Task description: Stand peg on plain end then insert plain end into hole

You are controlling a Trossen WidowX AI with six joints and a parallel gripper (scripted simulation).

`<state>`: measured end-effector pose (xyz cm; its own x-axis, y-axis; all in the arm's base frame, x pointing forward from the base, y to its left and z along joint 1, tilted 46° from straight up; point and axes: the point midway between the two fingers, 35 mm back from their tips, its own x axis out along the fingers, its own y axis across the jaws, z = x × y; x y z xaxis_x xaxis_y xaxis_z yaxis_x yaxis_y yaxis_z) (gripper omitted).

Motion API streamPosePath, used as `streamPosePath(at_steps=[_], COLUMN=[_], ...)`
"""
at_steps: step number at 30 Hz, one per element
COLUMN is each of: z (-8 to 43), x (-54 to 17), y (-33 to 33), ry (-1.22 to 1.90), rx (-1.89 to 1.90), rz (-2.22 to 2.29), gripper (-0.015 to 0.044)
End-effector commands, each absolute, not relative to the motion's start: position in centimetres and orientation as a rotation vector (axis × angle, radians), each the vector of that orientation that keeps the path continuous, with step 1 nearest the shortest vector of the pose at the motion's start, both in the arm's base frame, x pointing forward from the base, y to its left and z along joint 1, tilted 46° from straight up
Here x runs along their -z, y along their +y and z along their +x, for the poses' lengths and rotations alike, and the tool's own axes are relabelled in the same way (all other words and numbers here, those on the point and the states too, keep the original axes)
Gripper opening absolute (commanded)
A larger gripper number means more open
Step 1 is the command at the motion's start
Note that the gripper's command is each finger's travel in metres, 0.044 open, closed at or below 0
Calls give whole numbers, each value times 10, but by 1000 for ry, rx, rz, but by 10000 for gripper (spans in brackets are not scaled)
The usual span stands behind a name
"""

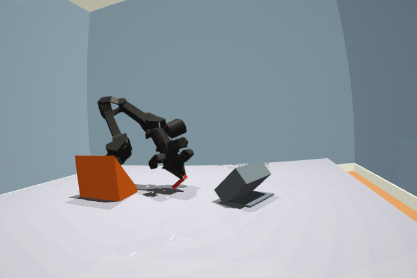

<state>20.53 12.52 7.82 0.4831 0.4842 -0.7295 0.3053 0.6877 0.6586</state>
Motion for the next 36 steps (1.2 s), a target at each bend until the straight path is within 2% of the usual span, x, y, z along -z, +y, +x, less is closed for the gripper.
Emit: streamPosePath(at_steps=[1, 36], z=[202, 181], x=[-81, -91], y=[124, 124], ry=[1053, 770], rx=[-112, 18], rz=[852, 844], gripper=[49, 49])
